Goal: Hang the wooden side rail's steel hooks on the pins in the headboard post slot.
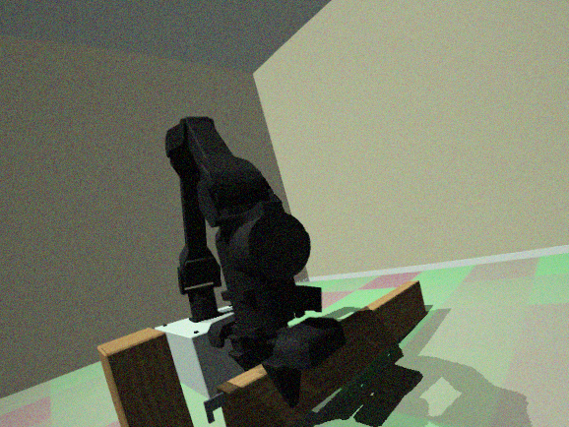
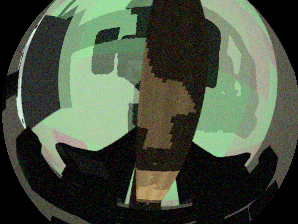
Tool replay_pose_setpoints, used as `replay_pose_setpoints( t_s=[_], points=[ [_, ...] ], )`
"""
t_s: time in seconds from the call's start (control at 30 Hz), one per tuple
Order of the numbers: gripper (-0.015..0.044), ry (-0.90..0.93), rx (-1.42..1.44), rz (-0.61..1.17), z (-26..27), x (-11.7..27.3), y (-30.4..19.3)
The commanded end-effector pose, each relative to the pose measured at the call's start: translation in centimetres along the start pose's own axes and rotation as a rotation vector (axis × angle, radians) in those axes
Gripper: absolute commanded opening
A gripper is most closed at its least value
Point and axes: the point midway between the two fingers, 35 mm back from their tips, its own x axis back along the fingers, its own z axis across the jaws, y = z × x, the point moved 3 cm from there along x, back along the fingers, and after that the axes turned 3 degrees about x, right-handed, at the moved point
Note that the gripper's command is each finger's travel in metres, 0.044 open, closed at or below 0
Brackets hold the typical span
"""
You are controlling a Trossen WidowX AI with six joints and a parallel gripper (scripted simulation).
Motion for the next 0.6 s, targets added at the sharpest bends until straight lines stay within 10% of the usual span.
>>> replay_pose_setpoints(
  t_s=[0.0,0.57],
  points=[
    [0.0,-0.008,0.0,0.007,-0.04,0.15,-0.22],
    [0.0,-0.008,0.0,0.007,-0.07,0.29,-0.41]
  ],
)
